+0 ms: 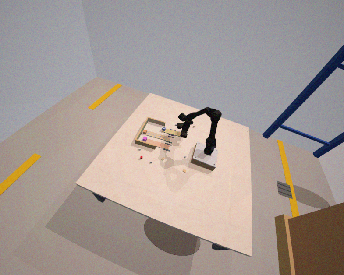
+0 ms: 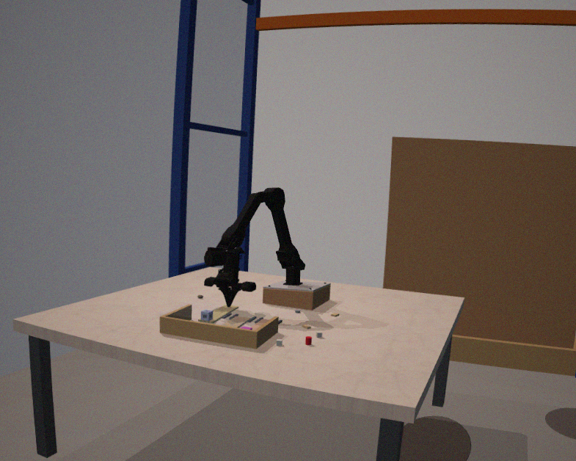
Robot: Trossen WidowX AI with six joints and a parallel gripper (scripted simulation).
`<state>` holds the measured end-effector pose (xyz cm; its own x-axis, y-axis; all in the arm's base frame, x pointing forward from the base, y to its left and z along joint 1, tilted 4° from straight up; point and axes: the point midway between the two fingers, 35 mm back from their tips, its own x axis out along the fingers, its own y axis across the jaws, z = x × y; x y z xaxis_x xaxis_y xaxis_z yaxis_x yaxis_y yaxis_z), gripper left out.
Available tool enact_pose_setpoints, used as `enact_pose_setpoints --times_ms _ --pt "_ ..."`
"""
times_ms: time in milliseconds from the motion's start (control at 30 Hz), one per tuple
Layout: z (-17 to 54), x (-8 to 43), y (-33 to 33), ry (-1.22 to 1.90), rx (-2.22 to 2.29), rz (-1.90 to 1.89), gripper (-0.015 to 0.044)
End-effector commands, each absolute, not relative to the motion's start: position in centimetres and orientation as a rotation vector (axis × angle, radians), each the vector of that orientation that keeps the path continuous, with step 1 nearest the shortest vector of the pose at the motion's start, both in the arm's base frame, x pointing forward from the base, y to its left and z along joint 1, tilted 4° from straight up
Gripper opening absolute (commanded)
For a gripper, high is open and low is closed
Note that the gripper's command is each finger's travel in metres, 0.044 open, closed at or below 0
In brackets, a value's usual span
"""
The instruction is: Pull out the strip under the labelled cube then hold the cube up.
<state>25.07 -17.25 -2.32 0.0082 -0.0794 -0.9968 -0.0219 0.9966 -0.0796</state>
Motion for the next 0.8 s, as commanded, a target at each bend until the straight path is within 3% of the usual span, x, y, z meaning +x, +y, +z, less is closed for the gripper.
enact_pose_setpoints --times_ms 0,767 --pt "-2.9 23.5 -17.0 1.596 -0.07 -0.039 0.0" --pt "-2.9 20.2 -17.0 1.599 -0.07 -0.039 0.0"
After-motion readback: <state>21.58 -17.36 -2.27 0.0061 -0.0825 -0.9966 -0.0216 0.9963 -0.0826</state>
